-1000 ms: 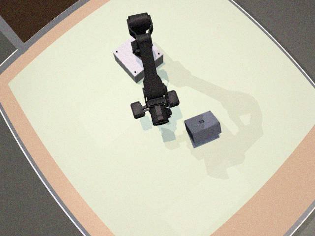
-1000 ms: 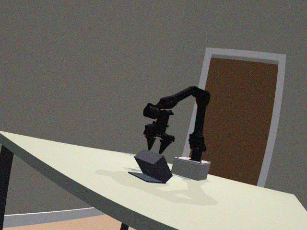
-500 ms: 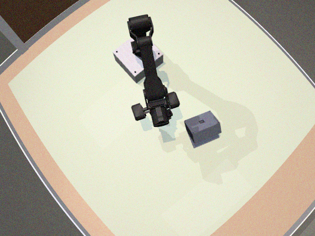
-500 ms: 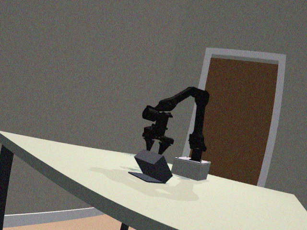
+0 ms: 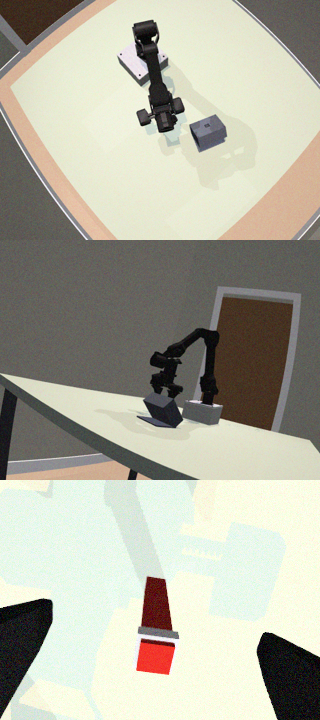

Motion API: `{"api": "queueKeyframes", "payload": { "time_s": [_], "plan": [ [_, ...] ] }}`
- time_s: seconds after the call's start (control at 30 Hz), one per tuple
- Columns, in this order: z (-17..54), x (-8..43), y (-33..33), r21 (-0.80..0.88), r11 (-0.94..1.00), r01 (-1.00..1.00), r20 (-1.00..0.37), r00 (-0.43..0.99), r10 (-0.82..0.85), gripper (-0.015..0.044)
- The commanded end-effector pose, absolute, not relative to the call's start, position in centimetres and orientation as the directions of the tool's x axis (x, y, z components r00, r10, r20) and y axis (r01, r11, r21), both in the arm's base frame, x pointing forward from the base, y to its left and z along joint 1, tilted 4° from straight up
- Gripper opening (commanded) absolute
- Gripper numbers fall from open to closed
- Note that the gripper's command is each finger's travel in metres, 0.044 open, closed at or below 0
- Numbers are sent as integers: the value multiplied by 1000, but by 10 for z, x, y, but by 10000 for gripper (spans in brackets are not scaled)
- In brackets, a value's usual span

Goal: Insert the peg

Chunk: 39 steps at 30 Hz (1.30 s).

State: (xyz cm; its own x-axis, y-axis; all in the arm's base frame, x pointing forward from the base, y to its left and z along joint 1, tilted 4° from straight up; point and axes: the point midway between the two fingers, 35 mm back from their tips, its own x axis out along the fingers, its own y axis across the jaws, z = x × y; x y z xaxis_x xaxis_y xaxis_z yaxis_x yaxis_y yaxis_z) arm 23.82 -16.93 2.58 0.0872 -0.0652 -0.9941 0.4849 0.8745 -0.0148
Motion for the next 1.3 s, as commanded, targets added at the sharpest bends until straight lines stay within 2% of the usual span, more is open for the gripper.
{"api": "queueKeyframes", "payload": {
  "time_s": [0.0, 0.47, 1.0, 1.1, 1.27],
  "plan": [
    [17, 237, -168, -11, 876, 481, -995, 84, -58, 440],
    [0, 237, -168, -11, 876, 481, -995, 84, -58, 440],
    [4, 238, -169, -15, 875, 484, -994, 85, -63, 20],
    [4, 238, -169, -15, 875, 484, -994, 85, -63, 0],
    [4, 238, -169, -15, 875, 484, -994, 85, -63, 0]
  ]
}}
